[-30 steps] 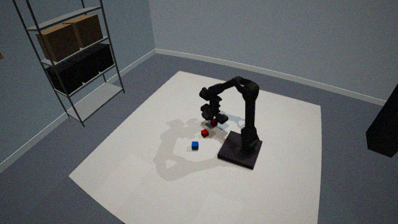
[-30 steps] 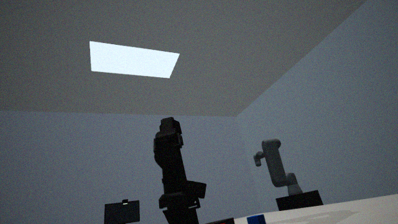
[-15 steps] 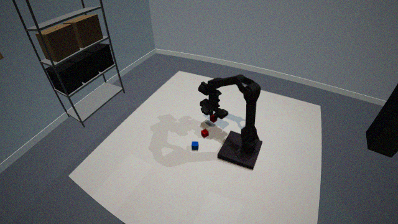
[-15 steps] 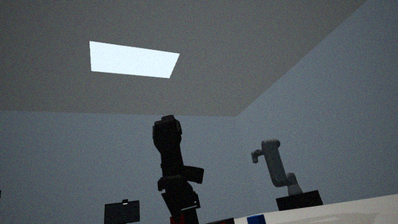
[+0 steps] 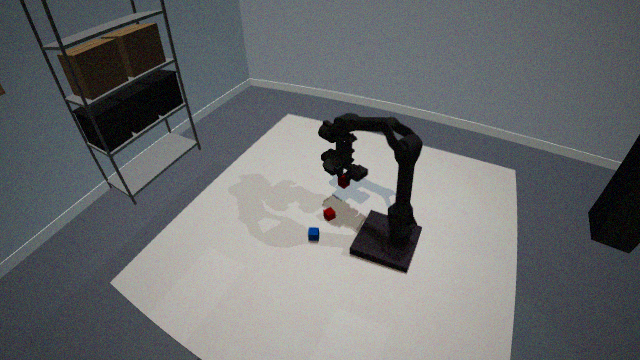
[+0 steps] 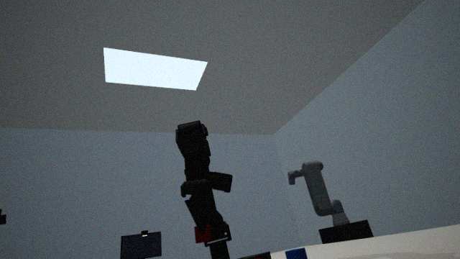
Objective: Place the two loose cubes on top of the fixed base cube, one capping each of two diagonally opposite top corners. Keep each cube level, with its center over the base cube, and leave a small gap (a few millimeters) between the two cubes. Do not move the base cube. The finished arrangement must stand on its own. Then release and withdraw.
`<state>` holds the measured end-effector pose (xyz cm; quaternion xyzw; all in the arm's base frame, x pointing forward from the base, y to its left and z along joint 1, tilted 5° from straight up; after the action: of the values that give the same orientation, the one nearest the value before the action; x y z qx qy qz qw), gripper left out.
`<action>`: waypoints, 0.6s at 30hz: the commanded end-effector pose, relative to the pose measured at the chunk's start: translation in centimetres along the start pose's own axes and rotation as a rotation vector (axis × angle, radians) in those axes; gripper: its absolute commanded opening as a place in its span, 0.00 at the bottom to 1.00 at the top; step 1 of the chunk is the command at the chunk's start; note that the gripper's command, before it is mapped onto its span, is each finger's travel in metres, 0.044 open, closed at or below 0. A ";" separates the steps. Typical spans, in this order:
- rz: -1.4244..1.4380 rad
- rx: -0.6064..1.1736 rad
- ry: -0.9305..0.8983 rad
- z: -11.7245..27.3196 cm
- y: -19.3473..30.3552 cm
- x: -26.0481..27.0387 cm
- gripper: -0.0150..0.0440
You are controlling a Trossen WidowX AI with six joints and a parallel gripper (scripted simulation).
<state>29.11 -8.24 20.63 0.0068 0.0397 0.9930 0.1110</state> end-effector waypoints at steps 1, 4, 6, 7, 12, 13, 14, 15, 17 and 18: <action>-0.004 0.005 0.009 1.3 0.0 0.2 0.43; -0.004 0.005 0.008 2.2 0.0 0.3 0.43; -0.004 0.005 0.008 2.4 0.0 0.4 0.43; -0.004 0.004 0.008 2.4 0.0 0.4 0.43; -0.006 0.002 0.009 2.1 -1.4 0.3 0.43; -0.007 0.002 0.009 2.0 -1.7 0.3 0.43; -0.008 0.001 0.009 2.0 -2.0 0.3 0.43; -0.008 0.001 0.009 1.9 -2.4 0.3 0.43; -0.009 0.000 0.009 1.7 -3.0 0.3 0.43; -0.010 0.000 0.009 1.7 -3.3 0.3 0.43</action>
<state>29.47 -5.50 22.24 0.0030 0.0399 0.9927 0.1139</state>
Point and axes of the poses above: the point midway between the two fingers, 35 mm back from their tips, its own z axis back along the fingers, its own x axis across the jaws, y = z × x, the point moved 9 cm from there along z, back along the fingers, and after that the axes turned 1 degree about z, right-handed, at the moved point
